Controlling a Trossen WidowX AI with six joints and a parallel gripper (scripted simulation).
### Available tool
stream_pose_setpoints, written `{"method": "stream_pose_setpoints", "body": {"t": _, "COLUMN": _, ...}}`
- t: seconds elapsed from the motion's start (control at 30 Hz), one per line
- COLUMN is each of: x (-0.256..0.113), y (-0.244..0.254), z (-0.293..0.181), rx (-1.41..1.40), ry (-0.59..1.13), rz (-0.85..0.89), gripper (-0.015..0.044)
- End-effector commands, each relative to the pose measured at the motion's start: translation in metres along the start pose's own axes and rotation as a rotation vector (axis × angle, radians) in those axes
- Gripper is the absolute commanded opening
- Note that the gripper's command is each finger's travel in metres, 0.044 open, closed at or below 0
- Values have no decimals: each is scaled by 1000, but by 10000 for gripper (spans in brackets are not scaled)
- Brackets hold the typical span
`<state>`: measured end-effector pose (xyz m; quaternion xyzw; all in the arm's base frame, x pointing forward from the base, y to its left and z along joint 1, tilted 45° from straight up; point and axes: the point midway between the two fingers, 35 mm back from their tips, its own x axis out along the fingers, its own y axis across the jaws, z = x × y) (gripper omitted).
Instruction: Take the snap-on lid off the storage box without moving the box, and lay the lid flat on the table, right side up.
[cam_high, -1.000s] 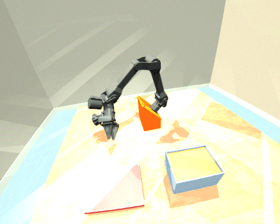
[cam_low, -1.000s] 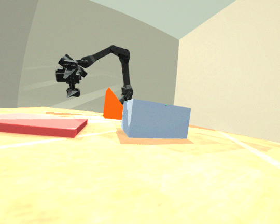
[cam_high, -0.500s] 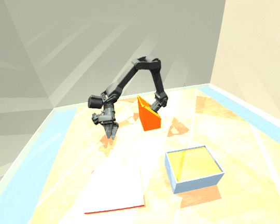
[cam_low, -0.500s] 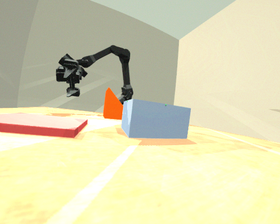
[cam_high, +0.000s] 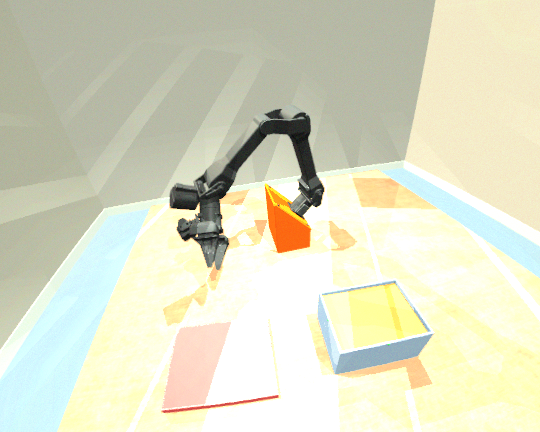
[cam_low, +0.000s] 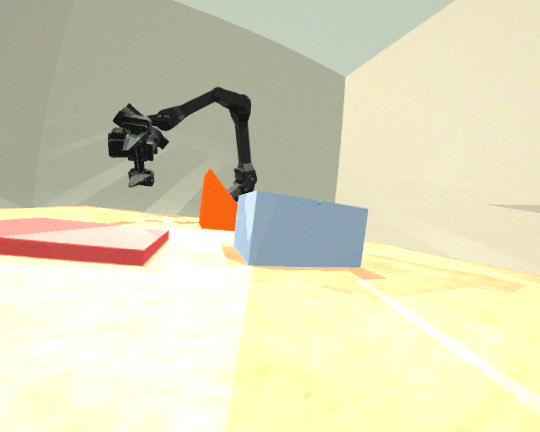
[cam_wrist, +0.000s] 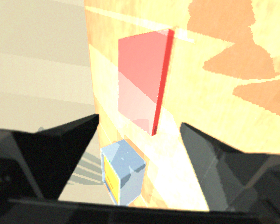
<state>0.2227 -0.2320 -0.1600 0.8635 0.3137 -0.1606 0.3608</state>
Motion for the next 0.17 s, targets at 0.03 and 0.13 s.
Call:
{"method": "stream_pose_setpoints", "body": {"t": 0.03, "x": 0, "y": 0, "z": 0, "rx": -3, "ry": -3, "rz": -1, "gripper": 440}}
{"method": "stream_pose_setpoints", "body": {"t": 0.13, "x": 0, "y": 0, "z": 0, "rx": -3, "ry": -3, "rz": -1, "gripper": 361}}
